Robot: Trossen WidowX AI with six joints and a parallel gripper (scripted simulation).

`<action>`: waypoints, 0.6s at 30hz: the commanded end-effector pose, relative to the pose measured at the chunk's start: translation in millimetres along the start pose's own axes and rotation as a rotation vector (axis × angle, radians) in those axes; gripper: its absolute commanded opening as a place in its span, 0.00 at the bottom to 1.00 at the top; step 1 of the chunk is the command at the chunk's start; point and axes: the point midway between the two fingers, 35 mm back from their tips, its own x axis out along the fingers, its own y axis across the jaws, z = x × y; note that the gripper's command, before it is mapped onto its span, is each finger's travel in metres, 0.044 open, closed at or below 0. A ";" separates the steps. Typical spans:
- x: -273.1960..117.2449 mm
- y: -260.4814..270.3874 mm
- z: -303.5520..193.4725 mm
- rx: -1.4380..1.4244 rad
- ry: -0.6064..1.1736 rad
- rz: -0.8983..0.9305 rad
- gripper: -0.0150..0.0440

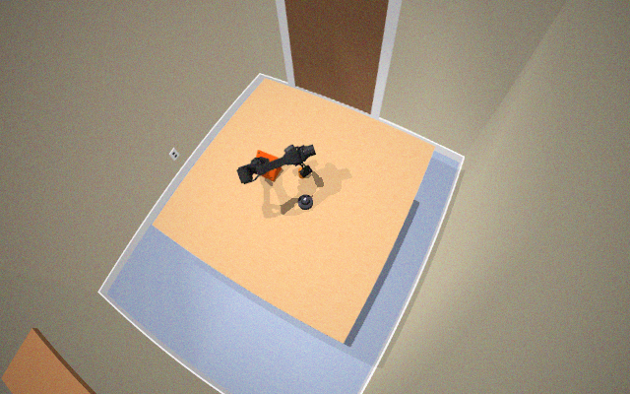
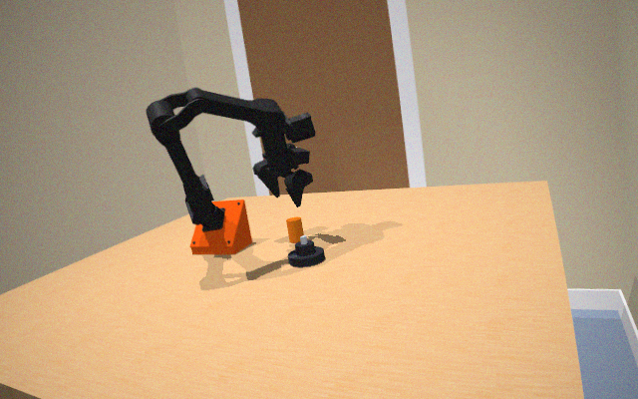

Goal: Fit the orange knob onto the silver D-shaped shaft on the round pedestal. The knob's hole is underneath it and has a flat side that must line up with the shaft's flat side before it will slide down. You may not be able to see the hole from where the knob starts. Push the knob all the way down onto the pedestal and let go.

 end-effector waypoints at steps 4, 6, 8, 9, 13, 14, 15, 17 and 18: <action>-21.9 -4.6 8.5 -0.013 0.201 -0.207 1.00; -21.9 -4.6 8.5 -0.013 0.201 -0.207 1.00; -21.9 -4.6 8.5 -0.013 0.201 -0.207 1.00; -21.9 -4.6 8.5 -0.013 0.201 -0.207 1.00; -21.9 -4.6 8.5 -0.028 0.203 -0.205 1.00; -21.7 -4.6 8.5 -0.074 0.208 -0.201 1.00; -21.5 -4.7 8.4 -0.151 0.215 -0.193 1.00; -21.0 -4.7 8.3 -0.274 0.227 -0.179 1.00; -21.0 -4.8 8.3 -0.289 0.229 -0.178 1.00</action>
